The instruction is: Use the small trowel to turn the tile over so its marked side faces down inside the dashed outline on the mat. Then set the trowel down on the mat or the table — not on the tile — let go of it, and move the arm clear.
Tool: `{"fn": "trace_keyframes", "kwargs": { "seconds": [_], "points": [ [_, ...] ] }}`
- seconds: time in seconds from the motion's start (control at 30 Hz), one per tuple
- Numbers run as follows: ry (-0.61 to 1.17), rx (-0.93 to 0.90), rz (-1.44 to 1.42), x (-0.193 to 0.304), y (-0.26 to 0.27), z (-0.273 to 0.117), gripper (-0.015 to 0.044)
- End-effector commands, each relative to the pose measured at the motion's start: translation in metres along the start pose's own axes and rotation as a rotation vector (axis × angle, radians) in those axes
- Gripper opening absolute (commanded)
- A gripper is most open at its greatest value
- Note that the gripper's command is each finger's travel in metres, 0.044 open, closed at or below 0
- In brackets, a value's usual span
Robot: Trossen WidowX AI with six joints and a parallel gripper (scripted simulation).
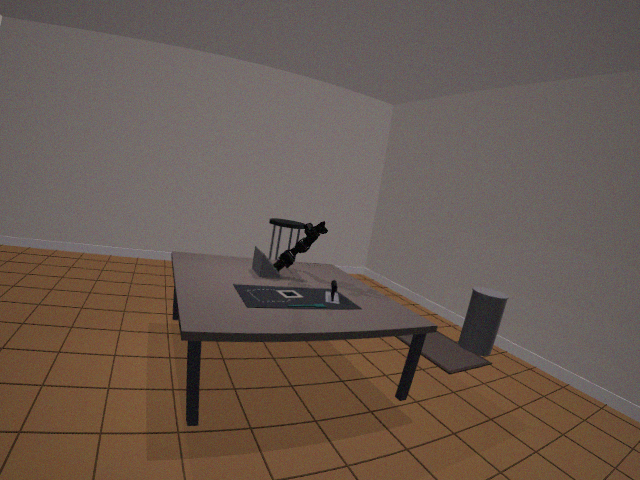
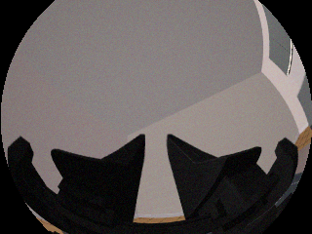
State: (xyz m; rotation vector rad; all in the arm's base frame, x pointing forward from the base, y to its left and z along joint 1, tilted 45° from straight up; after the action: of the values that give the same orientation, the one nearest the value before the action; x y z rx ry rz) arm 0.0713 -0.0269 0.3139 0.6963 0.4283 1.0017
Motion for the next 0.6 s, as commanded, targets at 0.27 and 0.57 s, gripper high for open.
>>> {"fn": "trace_keyframes", "kwargs": {
  "seconds": [0.27, 0.57],
  "points": [
    [0.000, 0.000, 0.000, 0.0000, 0.0000, 0.0000, 0.0000],
    [0.000, 0.000, 0.000, 0.0000, 0.0000, 0.0000, 0.0000]
  ]
}}
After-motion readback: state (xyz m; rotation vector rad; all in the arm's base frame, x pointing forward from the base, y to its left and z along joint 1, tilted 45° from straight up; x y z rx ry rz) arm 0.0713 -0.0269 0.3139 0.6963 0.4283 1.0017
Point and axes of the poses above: the point midway between the two fingers, 35 mm back from their tips, its own z axis out along the fingers, its own y axis across the jaws, x = y × z, the point moved 9 cm from there along -z, back along the fingers, and after that the axes turned 2 degrees about z, right-handed, at the moved point
